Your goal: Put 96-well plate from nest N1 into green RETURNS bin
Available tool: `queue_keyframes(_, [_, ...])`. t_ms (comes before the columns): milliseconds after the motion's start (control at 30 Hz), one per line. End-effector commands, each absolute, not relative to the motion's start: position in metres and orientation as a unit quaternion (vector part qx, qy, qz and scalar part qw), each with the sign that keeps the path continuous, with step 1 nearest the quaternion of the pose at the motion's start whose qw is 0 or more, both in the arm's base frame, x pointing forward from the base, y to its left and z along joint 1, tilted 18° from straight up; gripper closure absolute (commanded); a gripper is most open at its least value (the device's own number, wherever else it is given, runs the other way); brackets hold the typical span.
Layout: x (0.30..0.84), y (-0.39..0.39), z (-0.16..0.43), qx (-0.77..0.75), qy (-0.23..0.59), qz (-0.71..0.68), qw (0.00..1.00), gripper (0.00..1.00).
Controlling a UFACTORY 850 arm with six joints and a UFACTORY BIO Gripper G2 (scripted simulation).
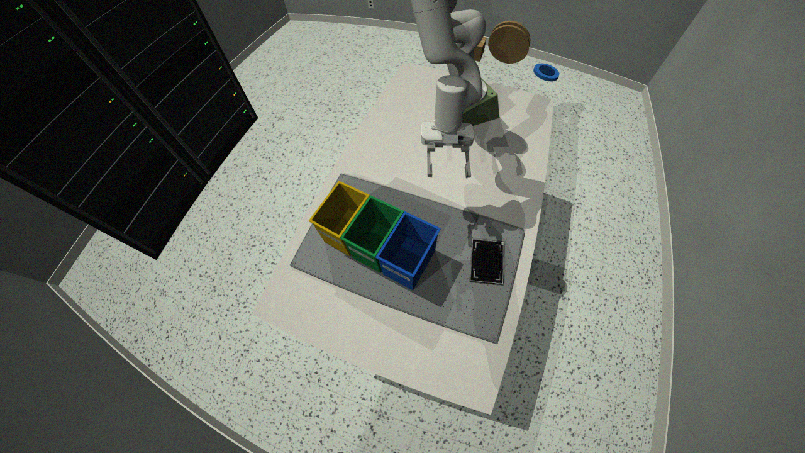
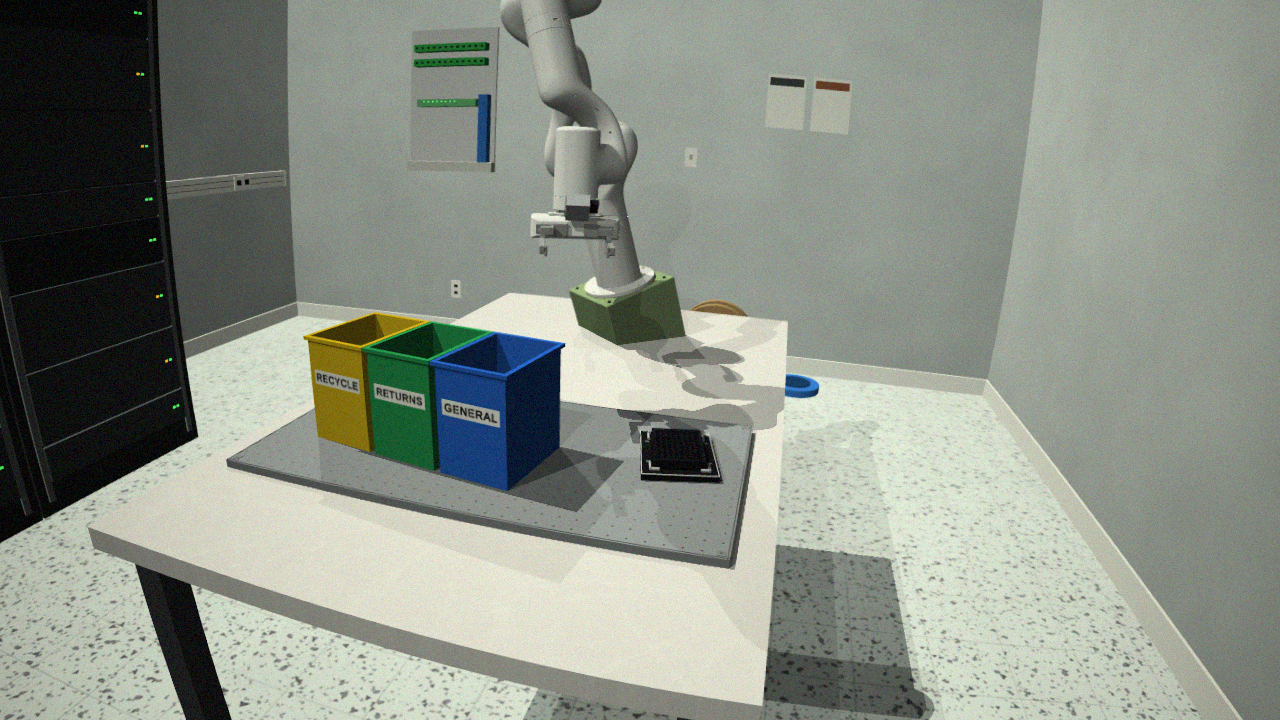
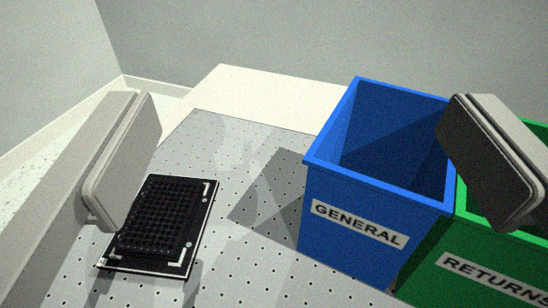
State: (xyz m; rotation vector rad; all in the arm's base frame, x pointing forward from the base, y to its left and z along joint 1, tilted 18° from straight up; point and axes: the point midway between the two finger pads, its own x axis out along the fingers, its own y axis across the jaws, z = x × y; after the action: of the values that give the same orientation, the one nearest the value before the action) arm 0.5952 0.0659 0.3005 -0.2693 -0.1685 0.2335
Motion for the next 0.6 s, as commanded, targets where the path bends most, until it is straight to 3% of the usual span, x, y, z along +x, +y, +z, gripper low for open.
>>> queue_keyframes(0, [0.601,0.059,0.302,-0.132,-0.088,0.097,0.982,0.63])
queue_keyframes(567, [0.626,-0.001,0.305,-0.117,-0.105,-0.046,0.987,0.63])
